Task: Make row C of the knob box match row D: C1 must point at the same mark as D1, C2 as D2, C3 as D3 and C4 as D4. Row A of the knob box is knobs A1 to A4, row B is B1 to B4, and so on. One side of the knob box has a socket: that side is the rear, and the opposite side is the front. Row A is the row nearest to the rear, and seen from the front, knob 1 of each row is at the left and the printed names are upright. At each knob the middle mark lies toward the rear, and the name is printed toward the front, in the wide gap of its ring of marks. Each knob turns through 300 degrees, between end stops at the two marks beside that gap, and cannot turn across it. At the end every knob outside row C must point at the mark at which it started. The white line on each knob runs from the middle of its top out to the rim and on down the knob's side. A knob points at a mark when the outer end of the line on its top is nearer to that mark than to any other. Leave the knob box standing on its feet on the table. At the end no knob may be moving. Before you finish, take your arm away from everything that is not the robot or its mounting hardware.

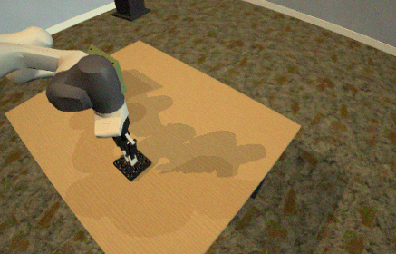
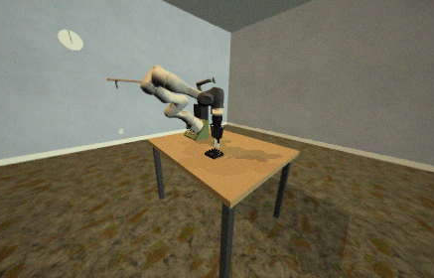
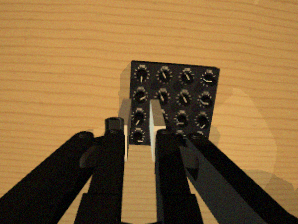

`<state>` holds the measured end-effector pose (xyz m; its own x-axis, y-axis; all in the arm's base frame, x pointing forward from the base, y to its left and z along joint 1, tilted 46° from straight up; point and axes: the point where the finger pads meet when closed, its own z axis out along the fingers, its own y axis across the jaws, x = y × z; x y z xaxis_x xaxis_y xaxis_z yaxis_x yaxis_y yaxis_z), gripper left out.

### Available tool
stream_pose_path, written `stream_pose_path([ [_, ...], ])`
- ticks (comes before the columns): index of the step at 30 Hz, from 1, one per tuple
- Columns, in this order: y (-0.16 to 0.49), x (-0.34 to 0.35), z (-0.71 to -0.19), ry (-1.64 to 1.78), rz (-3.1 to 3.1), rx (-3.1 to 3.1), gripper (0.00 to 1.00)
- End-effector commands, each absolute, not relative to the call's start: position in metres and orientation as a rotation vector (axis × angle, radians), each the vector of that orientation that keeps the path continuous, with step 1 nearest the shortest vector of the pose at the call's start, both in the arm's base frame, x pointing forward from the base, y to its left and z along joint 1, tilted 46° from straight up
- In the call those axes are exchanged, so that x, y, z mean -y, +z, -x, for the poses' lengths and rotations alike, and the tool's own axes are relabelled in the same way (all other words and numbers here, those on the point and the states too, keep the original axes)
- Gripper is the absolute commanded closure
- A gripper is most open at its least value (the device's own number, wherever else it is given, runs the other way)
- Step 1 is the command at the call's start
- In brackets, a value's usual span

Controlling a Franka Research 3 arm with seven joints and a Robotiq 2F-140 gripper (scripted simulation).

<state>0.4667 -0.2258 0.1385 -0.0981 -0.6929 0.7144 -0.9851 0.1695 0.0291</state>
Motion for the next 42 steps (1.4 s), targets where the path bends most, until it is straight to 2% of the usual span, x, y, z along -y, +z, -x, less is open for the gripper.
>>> stream_pose_path([
  [1, 0.138, 0.226, -0.467, 0.629, -1.586, 1.854, 0.88],
  [42, 0.111, 0.254, -0.462, 0.629, -1.586, 1.853, 0.88],
])
